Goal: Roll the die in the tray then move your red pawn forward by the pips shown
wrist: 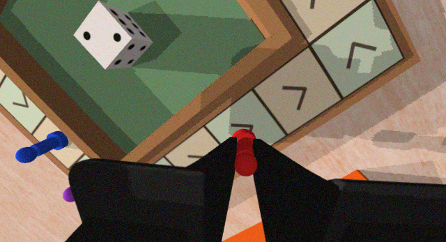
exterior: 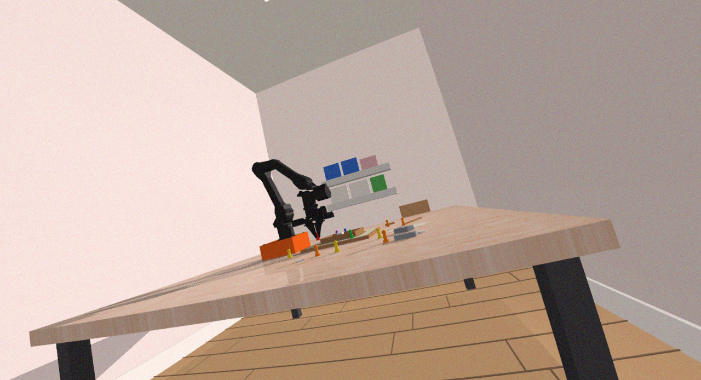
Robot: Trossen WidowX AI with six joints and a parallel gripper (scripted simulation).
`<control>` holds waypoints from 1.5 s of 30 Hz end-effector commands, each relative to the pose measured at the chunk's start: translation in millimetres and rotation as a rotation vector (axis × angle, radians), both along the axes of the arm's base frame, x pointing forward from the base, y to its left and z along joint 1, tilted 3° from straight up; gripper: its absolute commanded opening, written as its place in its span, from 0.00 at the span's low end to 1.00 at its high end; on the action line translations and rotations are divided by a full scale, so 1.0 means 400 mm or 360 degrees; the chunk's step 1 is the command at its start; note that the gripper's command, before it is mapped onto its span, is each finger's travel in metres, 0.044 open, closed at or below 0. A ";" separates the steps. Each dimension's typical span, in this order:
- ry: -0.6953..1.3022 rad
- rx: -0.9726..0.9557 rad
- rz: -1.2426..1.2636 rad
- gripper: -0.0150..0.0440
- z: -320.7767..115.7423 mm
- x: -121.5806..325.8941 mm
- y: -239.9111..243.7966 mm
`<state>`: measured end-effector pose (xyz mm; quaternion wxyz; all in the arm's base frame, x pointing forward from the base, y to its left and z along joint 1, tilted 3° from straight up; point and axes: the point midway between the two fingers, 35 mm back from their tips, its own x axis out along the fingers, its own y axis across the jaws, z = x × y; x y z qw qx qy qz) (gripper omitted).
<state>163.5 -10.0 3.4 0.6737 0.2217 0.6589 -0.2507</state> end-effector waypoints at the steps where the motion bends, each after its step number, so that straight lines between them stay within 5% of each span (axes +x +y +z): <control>1: 0.0011 -0.0005 0.0011 0.25 -0.010 -0.005 -0.002; 12: 0.0011 -0.0005 0.0011 0.25 -0.049 -0.005 -0.003; 22: -0.0006 0.0000 0.0001 0.70 -0.029 0.004 -0.002; 29: 0.0010 -0.0005 0.0011 1.00 0.088 0.002 0.004; 32: 0.0015 -0.0004 0.0117 1.00 0.106 0.007 0.010; 39: 0.0062 -0.0004 0.1157 1.00 0.287 0.015 0.070; 45: 0.0051 -0.0007 0.1073 1.00 0.273 0.019 0.067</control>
